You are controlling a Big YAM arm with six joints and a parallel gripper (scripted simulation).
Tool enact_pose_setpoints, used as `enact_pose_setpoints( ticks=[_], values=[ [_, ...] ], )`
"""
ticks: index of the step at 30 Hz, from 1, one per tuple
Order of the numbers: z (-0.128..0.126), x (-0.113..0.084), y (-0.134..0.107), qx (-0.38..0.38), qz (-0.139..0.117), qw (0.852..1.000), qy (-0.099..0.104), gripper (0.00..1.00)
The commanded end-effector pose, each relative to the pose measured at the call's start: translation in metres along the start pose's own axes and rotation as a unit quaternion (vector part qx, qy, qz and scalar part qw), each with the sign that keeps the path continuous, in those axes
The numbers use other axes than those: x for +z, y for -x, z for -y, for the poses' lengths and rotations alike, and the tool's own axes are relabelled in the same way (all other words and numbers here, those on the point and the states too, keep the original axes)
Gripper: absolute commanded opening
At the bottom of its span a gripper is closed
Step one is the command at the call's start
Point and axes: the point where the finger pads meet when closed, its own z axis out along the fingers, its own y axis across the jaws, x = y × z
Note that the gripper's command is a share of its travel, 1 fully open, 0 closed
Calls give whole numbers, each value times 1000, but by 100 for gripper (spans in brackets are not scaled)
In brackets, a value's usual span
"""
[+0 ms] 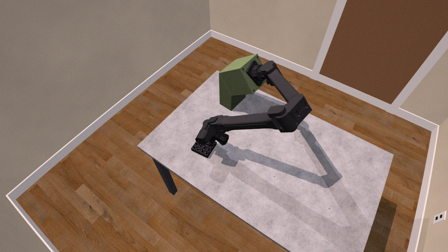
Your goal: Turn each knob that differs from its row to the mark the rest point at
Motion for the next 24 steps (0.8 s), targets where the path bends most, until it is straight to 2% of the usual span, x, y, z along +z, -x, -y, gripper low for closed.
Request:
enact_pose_setpoints(
  ticks=[1, 10, 24],
  values=[
    [0, 2, -1, 11, 0, 1000, -1, 9],
    [0, 2, -1, 33, 0, 999, -1, 9],
    [1, 2, -1, 114, 0, 994, -2, 9]
  ],
)
